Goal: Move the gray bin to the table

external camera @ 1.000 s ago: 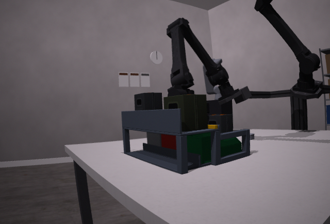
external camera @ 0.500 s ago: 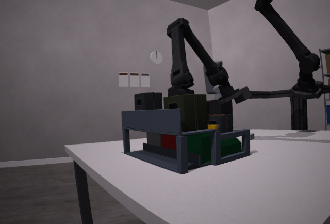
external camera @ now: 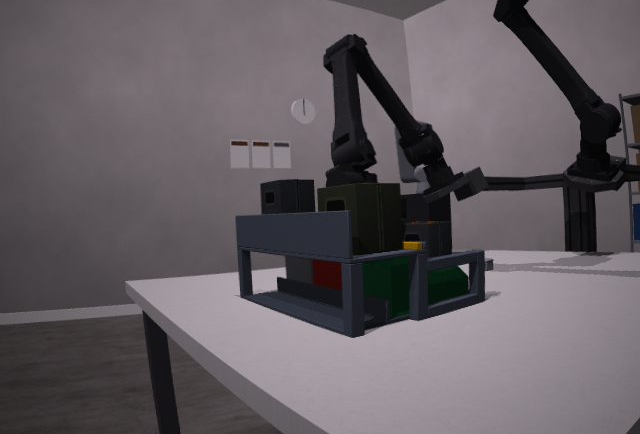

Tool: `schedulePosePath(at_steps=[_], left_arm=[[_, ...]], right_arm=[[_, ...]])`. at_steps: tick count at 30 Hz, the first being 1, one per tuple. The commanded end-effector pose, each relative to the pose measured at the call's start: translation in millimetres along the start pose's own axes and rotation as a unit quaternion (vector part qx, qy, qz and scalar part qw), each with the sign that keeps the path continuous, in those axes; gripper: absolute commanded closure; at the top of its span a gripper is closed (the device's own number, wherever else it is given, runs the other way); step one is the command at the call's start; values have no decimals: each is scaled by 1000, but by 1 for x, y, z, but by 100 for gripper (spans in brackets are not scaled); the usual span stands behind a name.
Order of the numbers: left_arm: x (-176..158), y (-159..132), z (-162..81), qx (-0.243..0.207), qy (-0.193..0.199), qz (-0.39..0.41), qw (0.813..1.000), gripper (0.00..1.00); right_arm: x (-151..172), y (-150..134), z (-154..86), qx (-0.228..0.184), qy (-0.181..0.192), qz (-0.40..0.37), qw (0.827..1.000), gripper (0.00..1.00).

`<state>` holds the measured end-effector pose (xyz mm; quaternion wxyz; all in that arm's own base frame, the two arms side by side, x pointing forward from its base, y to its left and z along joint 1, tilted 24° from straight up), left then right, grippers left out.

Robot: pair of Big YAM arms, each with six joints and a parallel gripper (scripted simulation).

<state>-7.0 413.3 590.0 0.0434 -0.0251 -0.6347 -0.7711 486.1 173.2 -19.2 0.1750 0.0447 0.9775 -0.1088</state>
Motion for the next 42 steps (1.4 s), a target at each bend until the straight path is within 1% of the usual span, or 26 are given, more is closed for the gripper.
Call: schedulePosePath(at_steps=[1, 19, 42], left_arm=[[6, 12, -4, -18, 8, -3, 1000, 0], [6, 12, -4, -18, 8, -3, 1000, 0], [6, 12, -4, -18, 8, -3, 1000, 0]], right_arm=[[-2, 5, -19, -5, -8, -2, 1000, 100], [-4, 6, -28, -7, -10, -2, 1000, 100], [-4, 6, -32, -7, -10, -2, 1000, 100]])
Point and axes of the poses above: on each arm, the point where the finger pads meet when closed, its own z axis out along the fingers, its own x axis across the jaws, y = z × x, the point moved 4 cm from there along -z, back along the fingers, and after that the axes turned 5 degrees about z, right-handed, at the moved point
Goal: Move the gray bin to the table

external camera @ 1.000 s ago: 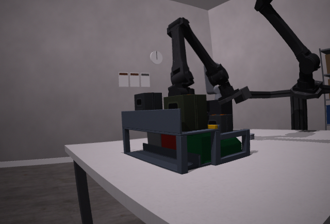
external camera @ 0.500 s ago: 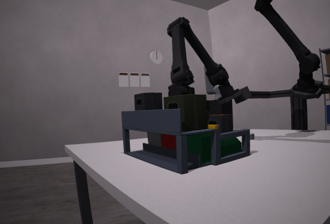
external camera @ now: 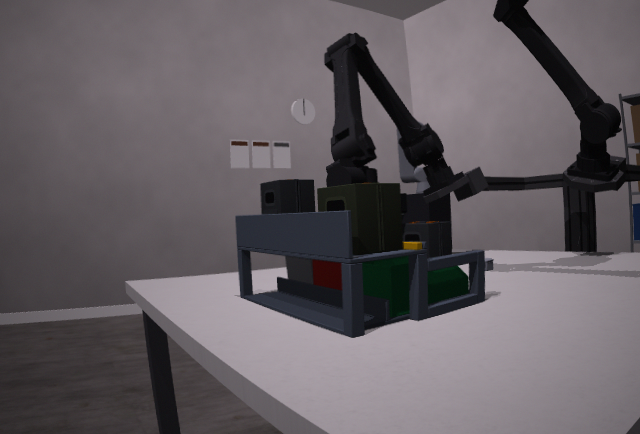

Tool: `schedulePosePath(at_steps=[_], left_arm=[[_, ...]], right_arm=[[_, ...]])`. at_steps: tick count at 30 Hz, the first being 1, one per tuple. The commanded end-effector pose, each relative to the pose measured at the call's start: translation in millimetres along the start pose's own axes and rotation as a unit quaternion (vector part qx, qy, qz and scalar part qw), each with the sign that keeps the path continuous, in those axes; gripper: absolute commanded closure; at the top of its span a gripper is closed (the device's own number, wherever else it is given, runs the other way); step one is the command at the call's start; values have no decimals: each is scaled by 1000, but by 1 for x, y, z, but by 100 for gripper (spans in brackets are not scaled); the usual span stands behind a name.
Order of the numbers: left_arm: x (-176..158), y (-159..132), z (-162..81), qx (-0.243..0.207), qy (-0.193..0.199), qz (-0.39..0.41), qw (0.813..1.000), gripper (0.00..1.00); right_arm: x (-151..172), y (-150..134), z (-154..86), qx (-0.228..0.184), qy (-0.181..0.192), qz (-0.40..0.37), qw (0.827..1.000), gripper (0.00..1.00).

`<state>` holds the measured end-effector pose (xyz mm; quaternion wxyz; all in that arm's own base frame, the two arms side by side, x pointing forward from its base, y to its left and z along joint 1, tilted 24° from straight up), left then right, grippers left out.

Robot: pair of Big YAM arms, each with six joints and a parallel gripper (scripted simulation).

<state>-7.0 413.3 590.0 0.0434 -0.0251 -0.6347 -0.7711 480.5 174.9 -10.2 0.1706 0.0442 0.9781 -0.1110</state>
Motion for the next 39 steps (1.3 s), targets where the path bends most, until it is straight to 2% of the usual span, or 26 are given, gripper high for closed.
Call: schedulePosePath(at_steps=[1, 39], left_arm=[[6, 12, -4, -18, 8, -3, 1000, 0], [6, 12, -4, -18, 8, -3, 1000, 0]], right_arm=[[-6, 7, -22, -9, -14, -1, 1000, 100], [-16, 10, -33, -16, -28, 2, 999, 100]])
Point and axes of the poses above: on each arm, the point where the finger pads meet when closed, its own z axis out along the fingers, its own x axis across the jaws, y = z × x, the point moved 4 cm from there along -z, back along the fingers, and after that the axes turned 5 degrees about z, right-handed, at the moved point
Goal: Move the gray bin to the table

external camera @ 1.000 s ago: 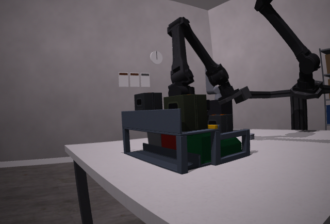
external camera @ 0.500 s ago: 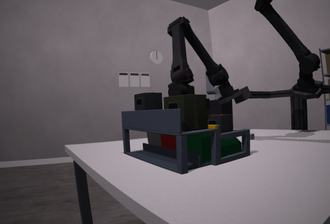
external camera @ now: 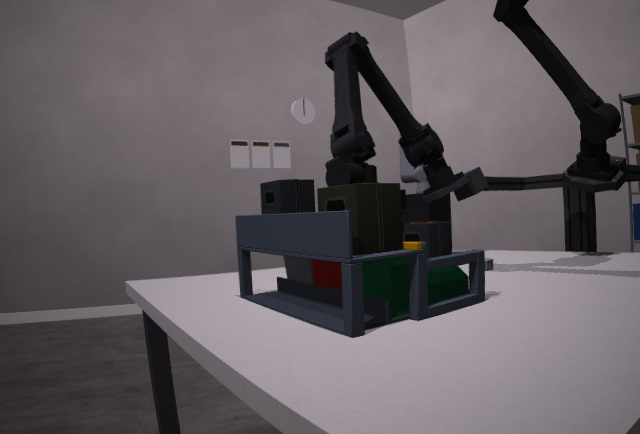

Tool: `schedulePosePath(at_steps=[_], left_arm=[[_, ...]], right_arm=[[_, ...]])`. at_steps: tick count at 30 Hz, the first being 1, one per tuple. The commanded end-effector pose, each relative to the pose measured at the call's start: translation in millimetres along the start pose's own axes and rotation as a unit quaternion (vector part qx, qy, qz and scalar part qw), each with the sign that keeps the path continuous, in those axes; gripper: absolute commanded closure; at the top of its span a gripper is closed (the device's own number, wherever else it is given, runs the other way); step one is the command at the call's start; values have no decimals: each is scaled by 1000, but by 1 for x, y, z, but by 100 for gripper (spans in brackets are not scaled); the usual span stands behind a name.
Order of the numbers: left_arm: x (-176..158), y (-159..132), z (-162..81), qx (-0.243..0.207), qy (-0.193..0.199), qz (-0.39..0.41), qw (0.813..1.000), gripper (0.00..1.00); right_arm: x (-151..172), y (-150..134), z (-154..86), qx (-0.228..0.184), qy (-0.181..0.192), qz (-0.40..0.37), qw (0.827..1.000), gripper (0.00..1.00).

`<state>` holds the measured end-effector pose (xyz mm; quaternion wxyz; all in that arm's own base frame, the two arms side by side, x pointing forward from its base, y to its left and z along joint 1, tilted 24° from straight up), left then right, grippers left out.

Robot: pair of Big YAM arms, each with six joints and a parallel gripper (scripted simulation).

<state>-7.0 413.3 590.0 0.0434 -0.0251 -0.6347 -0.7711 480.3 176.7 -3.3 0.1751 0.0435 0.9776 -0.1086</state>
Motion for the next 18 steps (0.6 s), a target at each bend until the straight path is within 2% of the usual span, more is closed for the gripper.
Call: schedulePosePath(at_steps=[1, 18], left_arm=[[6, 12, -4, -18, 8, -3, 1000, 0], [6, 12, -4, -18, 8, -3, 1000, 0]], right_arm=[[-15, 10, -27, -13, -24, 2, 1000, 100], [-17, 10, -28, -14, -26, 3, 1000, 100]])
Point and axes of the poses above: on each arm, the point where the finger pads meet when closed, its own z axis out along the fingers, its own x axis across the jaws, y = z × x, the point moved 4 cm from there along -z, back along the fingers, and after that the axes turned 5 degrees about z, right-handed, at the moved point
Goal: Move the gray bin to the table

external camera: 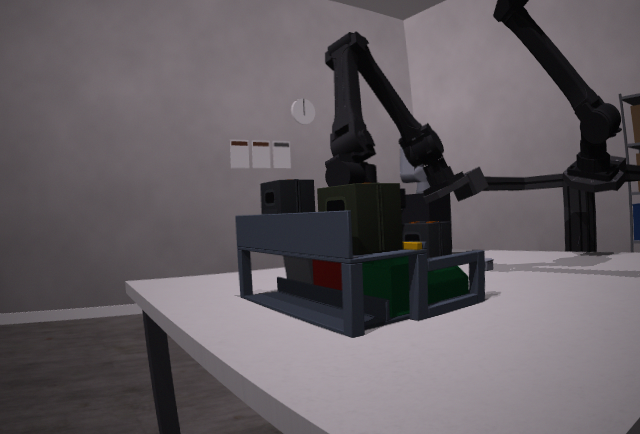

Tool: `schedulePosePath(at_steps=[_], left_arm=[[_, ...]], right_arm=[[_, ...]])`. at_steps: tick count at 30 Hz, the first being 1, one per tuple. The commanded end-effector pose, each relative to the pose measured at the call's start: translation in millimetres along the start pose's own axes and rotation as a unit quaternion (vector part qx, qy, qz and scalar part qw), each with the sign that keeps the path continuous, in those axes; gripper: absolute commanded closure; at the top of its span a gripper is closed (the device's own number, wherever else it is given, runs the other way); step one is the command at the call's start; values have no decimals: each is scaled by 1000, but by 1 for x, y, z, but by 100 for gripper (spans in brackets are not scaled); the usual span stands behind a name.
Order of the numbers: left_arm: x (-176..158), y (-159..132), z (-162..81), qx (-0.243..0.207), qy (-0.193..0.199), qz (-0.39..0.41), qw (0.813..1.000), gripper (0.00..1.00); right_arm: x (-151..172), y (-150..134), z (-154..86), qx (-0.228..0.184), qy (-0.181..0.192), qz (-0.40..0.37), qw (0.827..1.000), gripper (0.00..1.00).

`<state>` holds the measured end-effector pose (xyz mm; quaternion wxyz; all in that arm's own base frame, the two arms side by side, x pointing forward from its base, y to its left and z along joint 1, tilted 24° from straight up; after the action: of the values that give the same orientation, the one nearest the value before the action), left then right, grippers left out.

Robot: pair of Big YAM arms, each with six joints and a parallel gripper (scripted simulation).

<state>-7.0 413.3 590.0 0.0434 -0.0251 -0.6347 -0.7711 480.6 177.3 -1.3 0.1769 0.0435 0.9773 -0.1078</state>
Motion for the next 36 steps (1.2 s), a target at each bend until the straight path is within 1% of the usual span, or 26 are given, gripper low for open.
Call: schedulePosePath(at_steps=[1, 25, 31, 36], left_arm=[[6, 12, -4, -18, 8, -3, 1000, 0], [6, 12, -4, -18, 8, -3, 1000, 0], [6, 12, -4, -18, 8, -3, 1000, 0], [6, 12, -4, -18, 8, -3, 1000, 0]], right_arm=[[-16, 10, -26, -14, -24, 3, 1000, 100], [-17, 9, -26, -14, -25, 4, 1000, 100], [-7, 7, -22, -11, -20, 3, 1000, 100], [-6, 8, -22, -15, -25, 5, 1000, 100]])
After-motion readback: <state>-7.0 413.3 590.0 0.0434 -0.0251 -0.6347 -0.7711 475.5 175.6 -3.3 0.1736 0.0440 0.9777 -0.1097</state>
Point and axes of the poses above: on each arm, the point where the finger pads meet when closed, its own z axis out along the fingers, its own x axis across the jaws, y = z × x, the point moved 4 cm from there along -z, back along the fingers, and after that the axes turned 5 degrees about z, right-handed, at the moved point
